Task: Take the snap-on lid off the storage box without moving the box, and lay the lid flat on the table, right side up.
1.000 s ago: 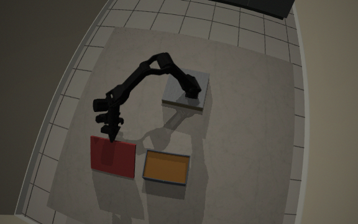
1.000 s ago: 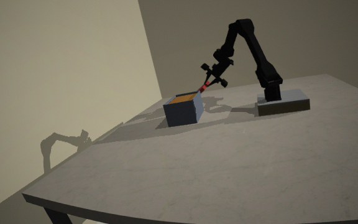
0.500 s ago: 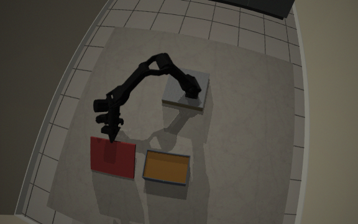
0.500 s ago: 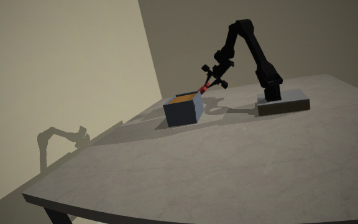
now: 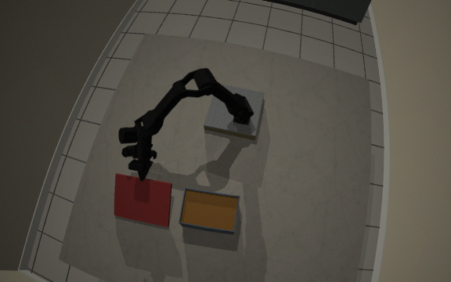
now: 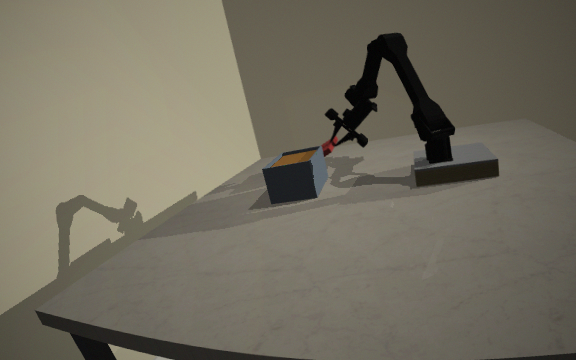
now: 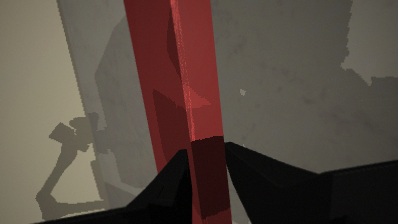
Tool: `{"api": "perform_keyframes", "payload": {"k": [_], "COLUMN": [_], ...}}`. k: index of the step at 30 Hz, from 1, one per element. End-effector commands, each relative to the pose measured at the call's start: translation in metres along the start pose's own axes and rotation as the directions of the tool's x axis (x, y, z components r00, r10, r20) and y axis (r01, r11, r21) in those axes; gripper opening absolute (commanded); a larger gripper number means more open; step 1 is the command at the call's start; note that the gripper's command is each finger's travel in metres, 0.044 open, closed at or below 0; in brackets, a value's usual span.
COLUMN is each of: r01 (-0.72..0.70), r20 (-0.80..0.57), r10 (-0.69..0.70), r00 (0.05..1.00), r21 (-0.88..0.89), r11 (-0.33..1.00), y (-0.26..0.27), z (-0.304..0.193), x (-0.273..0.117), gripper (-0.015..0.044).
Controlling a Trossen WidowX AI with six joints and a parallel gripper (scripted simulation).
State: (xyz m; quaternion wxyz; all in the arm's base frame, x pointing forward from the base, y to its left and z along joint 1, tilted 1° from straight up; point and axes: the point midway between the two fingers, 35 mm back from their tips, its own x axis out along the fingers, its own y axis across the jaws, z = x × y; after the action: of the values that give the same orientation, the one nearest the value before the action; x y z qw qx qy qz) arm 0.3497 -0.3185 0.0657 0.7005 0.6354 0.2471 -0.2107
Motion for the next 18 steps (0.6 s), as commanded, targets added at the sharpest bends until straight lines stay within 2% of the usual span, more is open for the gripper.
{"api": "perform_keyframes", "payload": {"k": [1,8,18], "r01": [0.025,0.025,0.025], "r20": [-0.018,-0.018,-0.018], "r10": [-0.024,-0.024,-0.024], "r00": [1.0,1.0,1.0], "r21": [0.013,0.013,0.013], "r11": [1.0,1.0,1.0], "y": [-0.012,-0.015,-0.003], "z": [-0.006,-0.006,0.0], "x": [0.01,0.012,0.003], "gripper": [0.0,0.0,0.0262]}}
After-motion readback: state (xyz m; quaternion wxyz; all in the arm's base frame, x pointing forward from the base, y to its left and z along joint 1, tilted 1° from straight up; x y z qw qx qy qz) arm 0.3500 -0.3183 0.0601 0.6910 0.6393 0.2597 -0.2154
